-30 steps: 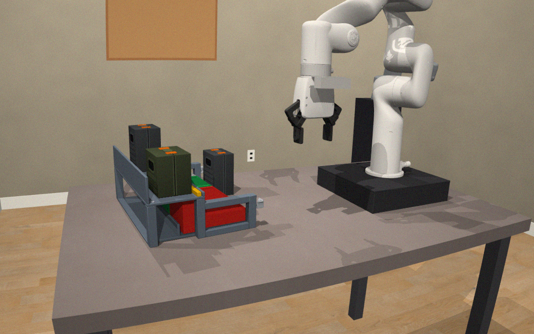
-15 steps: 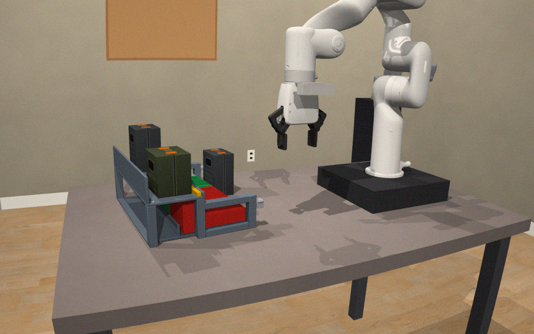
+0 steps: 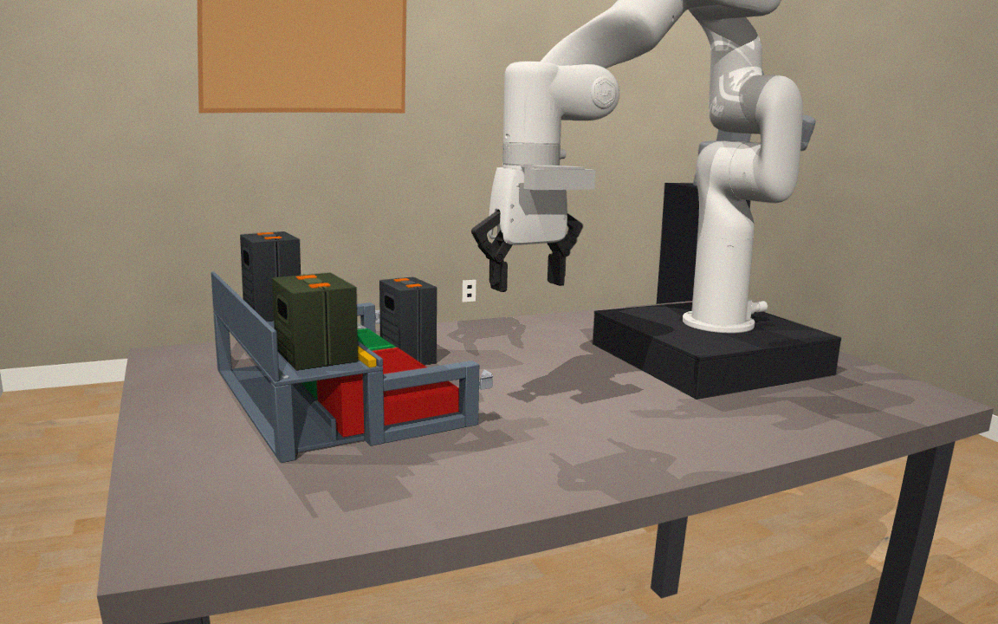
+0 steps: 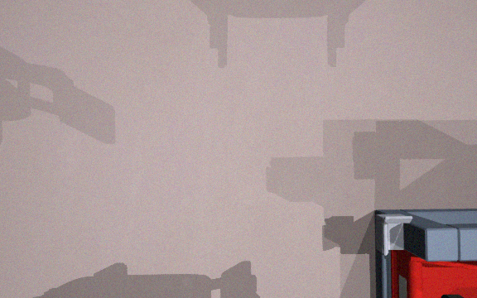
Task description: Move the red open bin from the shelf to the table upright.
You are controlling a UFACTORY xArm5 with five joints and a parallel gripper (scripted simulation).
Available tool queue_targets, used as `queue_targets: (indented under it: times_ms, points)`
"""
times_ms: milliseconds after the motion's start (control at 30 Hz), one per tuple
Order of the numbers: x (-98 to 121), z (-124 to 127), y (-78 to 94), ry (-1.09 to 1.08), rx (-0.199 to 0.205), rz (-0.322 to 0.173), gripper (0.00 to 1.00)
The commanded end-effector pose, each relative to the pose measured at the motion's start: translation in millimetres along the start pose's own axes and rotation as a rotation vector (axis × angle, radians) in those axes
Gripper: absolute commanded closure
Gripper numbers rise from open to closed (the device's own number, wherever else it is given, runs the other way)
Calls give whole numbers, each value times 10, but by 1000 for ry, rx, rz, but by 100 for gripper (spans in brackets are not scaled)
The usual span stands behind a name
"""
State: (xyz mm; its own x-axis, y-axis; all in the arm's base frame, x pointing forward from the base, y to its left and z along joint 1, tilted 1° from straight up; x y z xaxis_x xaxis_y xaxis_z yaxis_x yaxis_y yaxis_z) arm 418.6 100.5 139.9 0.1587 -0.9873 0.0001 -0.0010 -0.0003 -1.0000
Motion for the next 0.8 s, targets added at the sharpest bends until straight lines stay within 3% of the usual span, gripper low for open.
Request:
queue_targets:
  times_ms: [0, 767]
  points:
    - [52, 110, 30, 0, 5, -10, 0]
    - [339, 591, 263, 0, 5, -11, 0]
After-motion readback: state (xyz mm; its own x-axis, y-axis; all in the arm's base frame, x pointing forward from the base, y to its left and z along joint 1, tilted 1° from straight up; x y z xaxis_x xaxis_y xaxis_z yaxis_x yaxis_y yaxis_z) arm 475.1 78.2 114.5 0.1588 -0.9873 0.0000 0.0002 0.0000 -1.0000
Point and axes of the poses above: the point where the finger pads meet when closed, its own y axis out along the fingers, its own z axis across the jaws, x = y × z, the point moved 2 cm from there along -y, back along the fingers, and after that the axes turned 1 degree about -y, right-handed, at the moved point
